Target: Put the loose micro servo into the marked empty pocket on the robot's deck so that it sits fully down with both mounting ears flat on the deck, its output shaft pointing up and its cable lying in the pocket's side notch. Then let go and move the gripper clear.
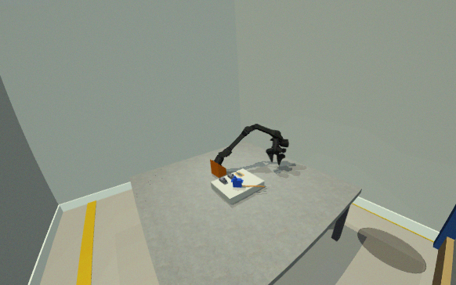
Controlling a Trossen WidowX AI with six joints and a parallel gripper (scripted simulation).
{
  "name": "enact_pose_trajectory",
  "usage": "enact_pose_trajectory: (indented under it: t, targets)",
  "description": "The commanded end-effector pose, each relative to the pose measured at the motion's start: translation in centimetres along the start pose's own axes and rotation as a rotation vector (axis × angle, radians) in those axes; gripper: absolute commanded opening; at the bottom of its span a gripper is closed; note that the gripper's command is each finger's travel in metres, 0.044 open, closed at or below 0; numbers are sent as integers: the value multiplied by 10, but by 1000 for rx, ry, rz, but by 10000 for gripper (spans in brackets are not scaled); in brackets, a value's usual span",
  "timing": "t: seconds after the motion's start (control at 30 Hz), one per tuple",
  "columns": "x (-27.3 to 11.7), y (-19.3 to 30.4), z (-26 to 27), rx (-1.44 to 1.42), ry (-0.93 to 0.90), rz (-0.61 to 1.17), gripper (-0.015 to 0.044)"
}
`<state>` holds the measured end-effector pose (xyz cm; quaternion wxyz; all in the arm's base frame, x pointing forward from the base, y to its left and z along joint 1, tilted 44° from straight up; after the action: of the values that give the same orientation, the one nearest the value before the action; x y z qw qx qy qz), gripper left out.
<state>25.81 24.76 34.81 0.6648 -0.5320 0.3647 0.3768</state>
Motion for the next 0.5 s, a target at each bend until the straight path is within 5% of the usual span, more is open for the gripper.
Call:
enact_pose_trajectory:
  t: [0.0, 0.47]
  targets:
    - [20, -12, -15, 90, 35, 43, 440]
    - [78, -43, -76, 418, 130, 209, 440]
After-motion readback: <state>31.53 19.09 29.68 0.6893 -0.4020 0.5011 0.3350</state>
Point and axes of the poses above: the point midway between the two fingers, 35 mm back from their tips, its own x axis out along the fingers, its own z axis across the jaws, y = z × x, the point moved 9 cm from there along -x, back along the fingers, and after that the axes turned 4 degrees about -x, right-handed, at the moved point
